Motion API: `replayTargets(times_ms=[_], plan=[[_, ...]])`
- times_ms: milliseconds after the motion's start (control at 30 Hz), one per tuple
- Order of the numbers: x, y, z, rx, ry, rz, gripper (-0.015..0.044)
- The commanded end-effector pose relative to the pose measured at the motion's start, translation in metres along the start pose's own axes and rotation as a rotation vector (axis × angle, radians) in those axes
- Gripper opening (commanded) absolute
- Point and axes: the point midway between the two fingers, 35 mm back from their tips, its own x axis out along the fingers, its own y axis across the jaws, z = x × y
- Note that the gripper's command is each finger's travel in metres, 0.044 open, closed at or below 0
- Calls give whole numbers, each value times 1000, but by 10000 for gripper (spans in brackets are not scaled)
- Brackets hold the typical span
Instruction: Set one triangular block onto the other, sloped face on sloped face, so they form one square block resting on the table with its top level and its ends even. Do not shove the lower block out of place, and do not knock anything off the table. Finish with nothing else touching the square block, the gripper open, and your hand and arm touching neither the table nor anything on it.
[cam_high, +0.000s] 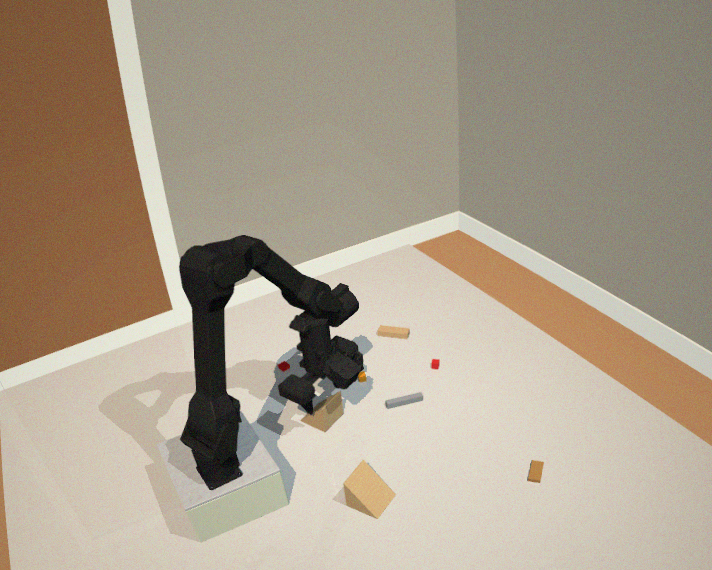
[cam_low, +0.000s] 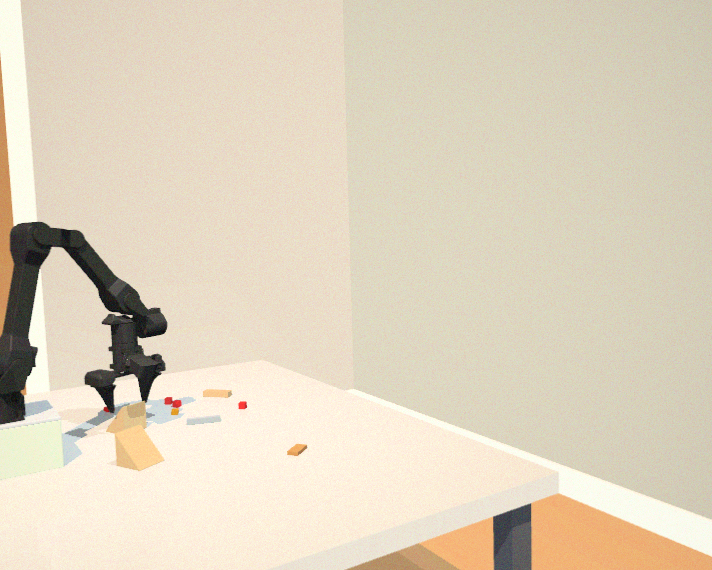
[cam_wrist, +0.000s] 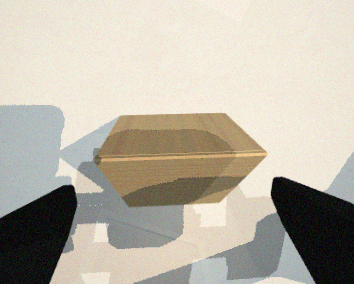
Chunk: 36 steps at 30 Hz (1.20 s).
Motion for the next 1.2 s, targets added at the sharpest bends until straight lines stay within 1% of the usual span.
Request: replayTargets(times_ms=[0,233,300,433,500,567,900,1167], plan=[[-16,-1,0,-2,0,1,440],[-11,2,0,0,0,12,440],[-13,2,4,-3,32,-2,440],[-26,-1,30,-12,234,-38,440],[-36,-1,44,-9,345,-23,440],[-43,-2,53,-4,415,-1,440],[-44,-2,54,-3,424,2,440],[-32,0,50,-3,424,2,440]])
